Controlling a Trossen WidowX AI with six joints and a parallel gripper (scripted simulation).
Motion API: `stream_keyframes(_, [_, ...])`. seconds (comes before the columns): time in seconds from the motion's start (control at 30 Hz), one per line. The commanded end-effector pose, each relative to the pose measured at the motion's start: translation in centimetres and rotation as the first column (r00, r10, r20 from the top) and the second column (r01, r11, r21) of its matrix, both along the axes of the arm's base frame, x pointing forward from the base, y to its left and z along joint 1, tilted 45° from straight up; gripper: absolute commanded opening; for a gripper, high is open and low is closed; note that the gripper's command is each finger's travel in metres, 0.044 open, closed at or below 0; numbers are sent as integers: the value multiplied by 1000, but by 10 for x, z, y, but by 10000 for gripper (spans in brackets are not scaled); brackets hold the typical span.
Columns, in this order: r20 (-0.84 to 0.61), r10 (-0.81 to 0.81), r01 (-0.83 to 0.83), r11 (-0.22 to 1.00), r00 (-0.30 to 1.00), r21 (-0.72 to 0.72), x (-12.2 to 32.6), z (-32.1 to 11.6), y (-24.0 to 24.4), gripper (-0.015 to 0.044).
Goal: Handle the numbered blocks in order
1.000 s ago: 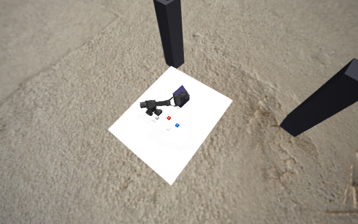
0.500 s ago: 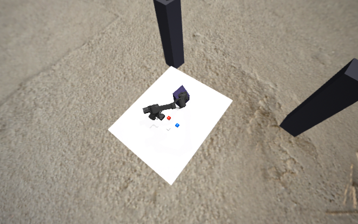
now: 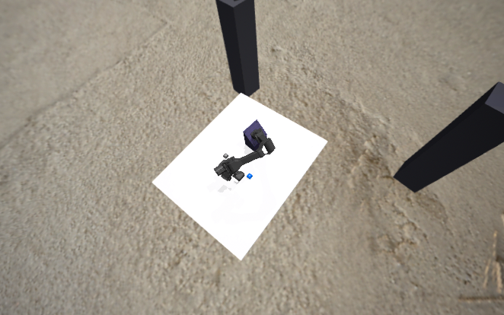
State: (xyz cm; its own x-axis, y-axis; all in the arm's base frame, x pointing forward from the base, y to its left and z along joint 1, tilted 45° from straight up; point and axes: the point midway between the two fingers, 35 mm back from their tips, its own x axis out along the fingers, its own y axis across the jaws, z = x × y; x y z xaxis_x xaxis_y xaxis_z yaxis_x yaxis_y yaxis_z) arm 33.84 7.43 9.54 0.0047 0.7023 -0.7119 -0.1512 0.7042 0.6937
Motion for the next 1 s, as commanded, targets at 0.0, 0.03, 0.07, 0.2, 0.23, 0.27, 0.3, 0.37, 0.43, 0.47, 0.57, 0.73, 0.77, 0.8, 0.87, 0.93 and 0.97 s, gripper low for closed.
stream_keyframes(0.0, [-13,11,-11,1000,1000,9,-4,-31,40,251])
stream_keyframes(0.03, [-13,11,-11,1000,1000,11,-5,-40,49,278])
stream_keyframes(0.07, [-13,11,-11,1000,1000,13,-6,-45,55,304])
stream_keyframes(0.2, [-13,11,-11,1000,1000,14,-7,-46,57,400])
stream_keyframes(0.23, [-13,11,-11,1000,1000,14,-7,-46,57,400])
stream_keyframes(0.27, [-13,11,-11,1000,1000,14,-7,-46,57,400])
stream_keyframes(0.3, [-13,11,-11,1000,1000,13,-7,-46,57,400])
stream_keyframes(0.37, [-13,11,-11,1000,1000,13,-7,-48,58,400])
stream_keyframes(0.43, [-13,11,-11,1000,1000,13,-7,-50,61,400])
stream_keyframes(0.47, [-13,11,-11,1000,1000,13,-7,-52,62,400])
stream_keyframes(0.57, [-13,11,-11,1000,1000,13,-7,-55,65,400])
stream_keyframes(0.73, [-13,11,-11,1000,1000,14,-7,-61,71,400])
stream_keyframes(0.77, [-13,11,-11,1000,1000,14,-7,-62,72,400])
stream_keyframes(0.8, [-13,11,-11,1000,1000,14,-7,-63,74,400])
stream_keyframes(0.87, [-13,11,-11,1000,1000,14,-7,-65,76,400])
stream_keyframes(0.93, [-13,11,-11,1000,1000,15,-7,-68,78,400])
stream_keyframes(0.97, [-14,11,-11,1000,1000,15,-7,-69,80,400])
